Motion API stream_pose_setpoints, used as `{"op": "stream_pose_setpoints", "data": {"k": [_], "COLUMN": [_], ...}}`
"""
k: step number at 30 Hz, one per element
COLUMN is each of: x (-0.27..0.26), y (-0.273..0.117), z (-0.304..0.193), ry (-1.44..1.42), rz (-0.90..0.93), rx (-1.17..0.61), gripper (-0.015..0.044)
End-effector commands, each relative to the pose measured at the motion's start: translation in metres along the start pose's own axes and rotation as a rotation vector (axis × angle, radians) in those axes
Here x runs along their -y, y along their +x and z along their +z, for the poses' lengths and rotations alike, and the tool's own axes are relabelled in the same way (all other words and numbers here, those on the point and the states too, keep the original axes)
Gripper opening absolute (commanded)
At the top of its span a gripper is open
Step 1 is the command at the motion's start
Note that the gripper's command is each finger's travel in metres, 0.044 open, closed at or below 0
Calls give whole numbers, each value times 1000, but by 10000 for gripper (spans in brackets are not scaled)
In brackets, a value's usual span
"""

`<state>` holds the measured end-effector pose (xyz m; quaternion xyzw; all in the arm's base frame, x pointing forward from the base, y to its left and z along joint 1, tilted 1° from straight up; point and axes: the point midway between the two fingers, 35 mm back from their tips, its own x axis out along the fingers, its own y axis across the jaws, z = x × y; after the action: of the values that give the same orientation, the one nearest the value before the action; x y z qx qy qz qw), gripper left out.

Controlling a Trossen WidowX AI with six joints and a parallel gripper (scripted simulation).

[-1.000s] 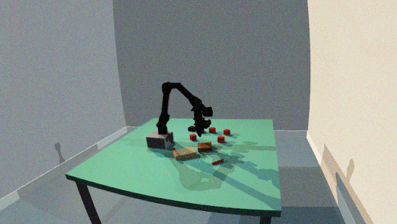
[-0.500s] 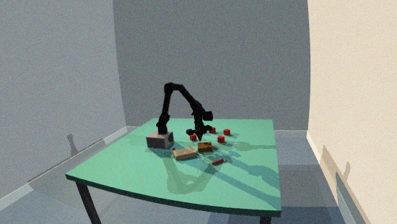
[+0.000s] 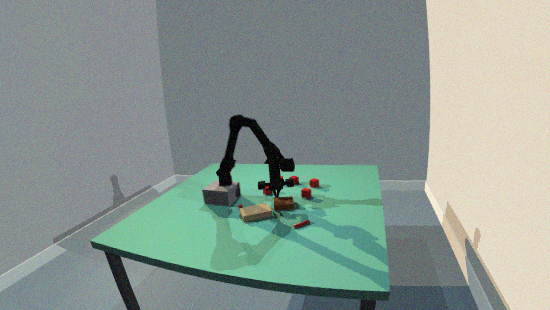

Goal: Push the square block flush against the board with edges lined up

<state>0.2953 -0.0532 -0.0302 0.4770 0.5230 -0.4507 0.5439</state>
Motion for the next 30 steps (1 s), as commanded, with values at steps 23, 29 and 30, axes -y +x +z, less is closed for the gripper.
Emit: {"op": "stream_pose_setpoints", "data": {"k": [23,29,30], "x": [1,0,0], "y": [2,2,2], "z": [17,22,23], "ry": [19,19,19], "rz": [-5,-5,-5], "rx": [2,2,2], "gripper": [0,0,0]}}
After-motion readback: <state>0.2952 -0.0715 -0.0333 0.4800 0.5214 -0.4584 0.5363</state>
